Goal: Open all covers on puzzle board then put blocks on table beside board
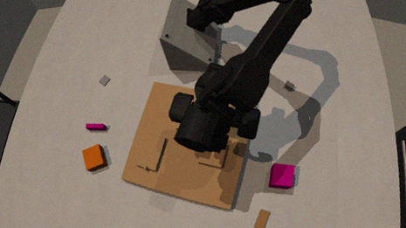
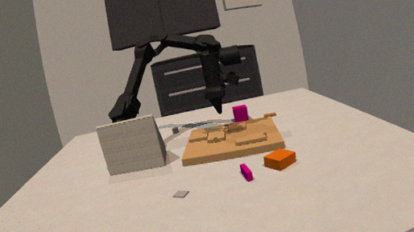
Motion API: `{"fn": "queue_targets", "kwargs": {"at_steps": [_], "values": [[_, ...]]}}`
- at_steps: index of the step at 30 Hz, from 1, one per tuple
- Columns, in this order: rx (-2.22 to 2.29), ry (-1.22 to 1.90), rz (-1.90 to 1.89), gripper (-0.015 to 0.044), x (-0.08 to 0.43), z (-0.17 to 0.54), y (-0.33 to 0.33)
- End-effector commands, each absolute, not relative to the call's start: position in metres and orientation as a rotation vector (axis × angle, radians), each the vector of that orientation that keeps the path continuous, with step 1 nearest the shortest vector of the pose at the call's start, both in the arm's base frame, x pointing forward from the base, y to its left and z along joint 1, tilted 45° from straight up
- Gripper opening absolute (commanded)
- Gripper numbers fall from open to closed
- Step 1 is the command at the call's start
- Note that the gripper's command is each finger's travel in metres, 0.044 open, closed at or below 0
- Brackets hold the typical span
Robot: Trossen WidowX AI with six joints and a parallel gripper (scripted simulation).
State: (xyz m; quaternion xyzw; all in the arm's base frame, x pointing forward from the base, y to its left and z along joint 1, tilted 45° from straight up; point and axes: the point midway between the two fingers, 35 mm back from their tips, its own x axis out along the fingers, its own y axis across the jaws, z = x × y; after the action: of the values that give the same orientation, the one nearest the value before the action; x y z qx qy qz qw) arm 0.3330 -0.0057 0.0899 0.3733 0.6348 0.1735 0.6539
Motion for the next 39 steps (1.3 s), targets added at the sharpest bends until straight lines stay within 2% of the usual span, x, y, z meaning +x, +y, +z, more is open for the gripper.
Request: {"fn": "queue_targets", "kwargs": {"at_steps": [1,39], "values": [[0.835,1.442,0.399,0.0,0.334,0.089,-0.005],[0.834,1.442,0.398,0.0,0.337,0.076,0.007]]}}
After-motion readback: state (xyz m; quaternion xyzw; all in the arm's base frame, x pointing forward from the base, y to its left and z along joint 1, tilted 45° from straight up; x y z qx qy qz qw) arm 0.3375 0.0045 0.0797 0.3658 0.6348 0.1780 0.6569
